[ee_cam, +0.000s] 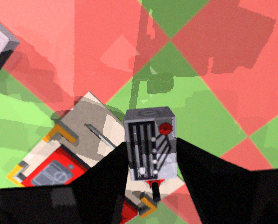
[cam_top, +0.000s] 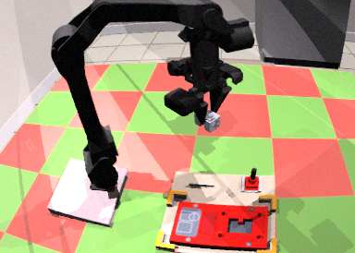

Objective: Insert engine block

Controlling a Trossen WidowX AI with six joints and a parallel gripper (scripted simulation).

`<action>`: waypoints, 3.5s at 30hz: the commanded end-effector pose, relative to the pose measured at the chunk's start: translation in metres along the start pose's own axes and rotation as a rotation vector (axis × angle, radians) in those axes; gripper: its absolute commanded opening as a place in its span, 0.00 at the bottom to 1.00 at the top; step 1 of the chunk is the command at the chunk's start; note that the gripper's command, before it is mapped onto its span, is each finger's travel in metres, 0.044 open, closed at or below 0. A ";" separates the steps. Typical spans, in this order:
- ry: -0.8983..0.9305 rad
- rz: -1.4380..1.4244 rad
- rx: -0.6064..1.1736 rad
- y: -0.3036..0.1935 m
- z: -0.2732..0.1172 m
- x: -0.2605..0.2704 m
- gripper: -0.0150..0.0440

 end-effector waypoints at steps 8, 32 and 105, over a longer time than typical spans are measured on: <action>-0.001 0.184 -0.003 -0.016 -0.002 0.001 0.25; -0.009 0.894 -0.004 -0.083 0.020 0.008 0.25; -0.017 2.517 0.013 -0.216 0.069 0.089 0.52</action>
Point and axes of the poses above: the point midway between the two fingers, 35 mm back from their tips, its own z axis out along the fingers, its own x axis across the jaws, y = z × x, the point moved 5 cm from there along -z, back along the fingers, and after that the axes turned 6 degrees about z, right-handed, at the moved point
